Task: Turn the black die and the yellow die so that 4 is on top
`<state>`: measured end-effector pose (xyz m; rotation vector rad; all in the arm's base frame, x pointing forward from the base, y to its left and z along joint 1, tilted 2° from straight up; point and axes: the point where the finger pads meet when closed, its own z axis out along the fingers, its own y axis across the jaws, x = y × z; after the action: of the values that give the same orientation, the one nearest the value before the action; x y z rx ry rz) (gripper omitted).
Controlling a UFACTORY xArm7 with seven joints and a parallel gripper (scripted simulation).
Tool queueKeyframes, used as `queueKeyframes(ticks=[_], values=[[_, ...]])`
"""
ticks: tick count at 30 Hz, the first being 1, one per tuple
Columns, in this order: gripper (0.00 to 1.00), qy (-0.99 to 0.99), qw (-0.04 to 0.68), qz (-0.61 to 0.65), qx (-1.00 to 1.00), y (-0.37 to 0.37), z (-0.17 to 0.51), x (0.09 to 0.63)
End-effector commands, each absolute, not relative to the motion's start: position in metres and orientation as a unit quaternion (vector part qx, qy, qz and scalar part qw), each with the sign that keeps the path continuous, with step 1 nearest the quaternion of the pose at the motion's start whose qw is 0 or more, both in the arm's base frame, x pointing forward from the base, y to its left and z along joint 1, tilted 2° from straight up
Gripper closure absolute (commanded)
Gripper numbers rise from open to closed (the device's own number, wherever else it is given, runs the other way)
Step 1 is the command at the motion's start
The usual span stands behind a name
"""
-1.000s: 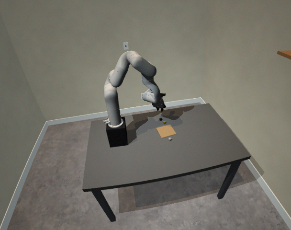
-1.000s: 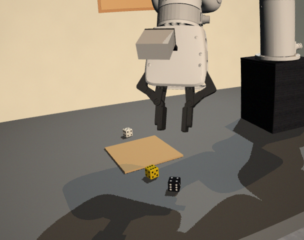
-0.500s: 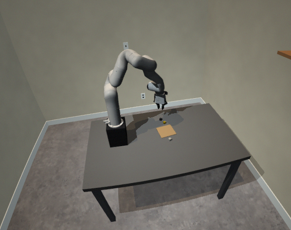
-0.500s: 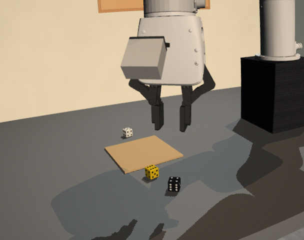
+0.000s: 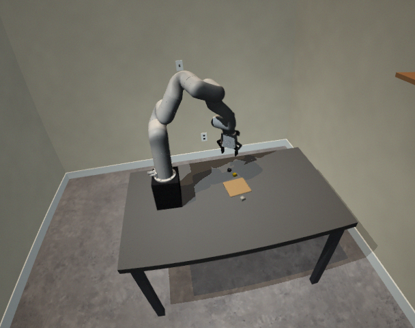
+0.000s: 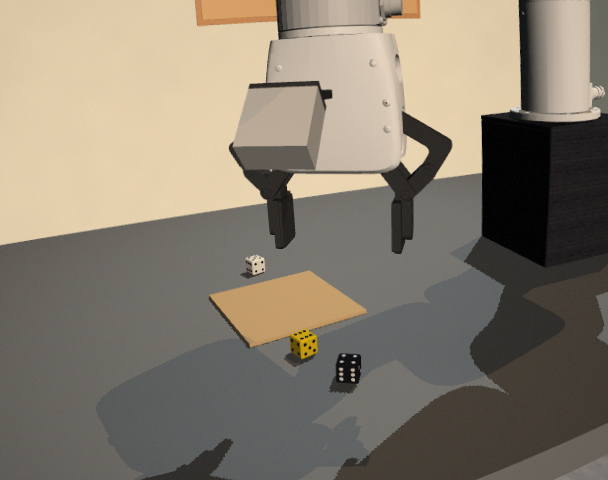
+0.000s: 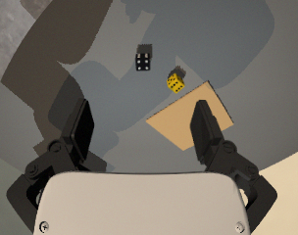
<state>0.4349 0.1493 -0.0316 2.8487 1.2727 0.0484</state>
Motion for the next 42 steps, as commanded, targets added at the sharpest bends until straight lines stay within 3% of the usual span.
queueKeyframes(ticks=[1, 42], values=[[0.00, 0.407, 0.011, 0.017, 0.913, 0.150, -0.030, 0.436], [0.00, -0.175, -0.008, -0.009, 0.984, 0.155, -0.058, 0.420]])
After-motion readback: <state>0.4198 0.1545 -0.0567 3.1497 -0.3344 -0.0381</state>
